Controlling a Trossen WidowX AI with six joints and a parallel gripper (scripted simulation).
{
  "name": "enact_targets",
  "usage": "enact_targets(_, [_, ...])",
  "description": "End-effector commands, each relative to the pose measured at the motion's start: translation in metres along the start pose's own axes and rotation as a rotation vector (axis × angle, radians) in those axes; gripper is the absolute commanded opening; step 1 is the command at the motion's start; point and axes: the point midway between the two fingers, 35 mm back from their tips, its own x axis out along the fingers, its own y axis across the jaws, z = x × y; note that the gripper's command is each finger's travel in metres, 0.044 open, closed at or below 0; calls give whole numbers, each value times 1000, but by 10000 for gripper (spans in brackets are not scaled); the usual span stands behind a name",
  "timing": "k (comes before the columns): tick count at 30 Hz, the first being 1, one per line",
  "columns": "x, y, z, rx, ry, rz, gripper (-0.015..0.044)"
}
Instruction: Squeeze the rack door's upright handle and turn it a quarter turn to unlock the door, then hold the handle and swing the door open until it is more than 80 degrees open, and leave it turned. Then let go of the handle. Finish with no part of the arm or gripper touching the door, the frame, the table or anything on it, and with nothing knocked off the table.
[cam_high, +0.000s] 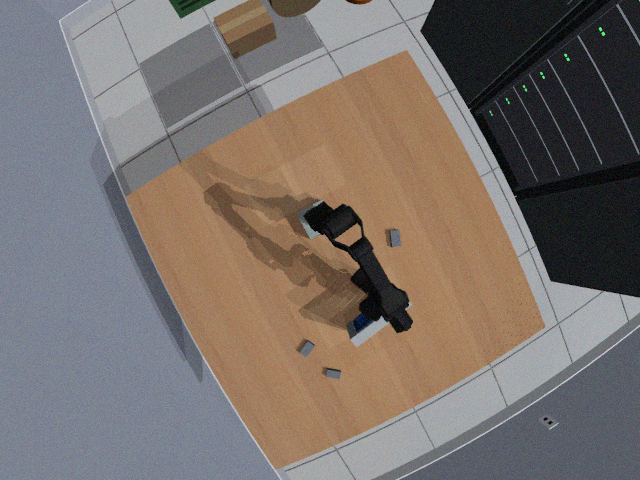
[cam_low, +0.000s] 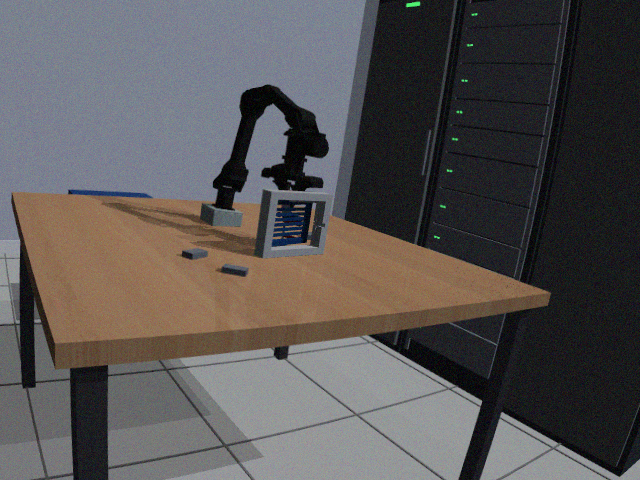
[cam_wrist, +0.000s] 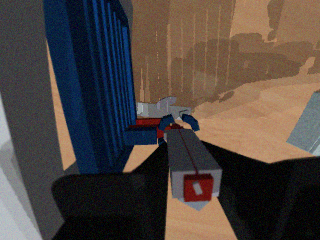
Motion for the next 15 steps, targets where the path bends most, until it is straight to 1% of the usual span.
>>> enact_targets(1, [0,-5,3,-101,-6,10,26])
enact_targets(15, [0,-30,14,-335,-8,7,26])
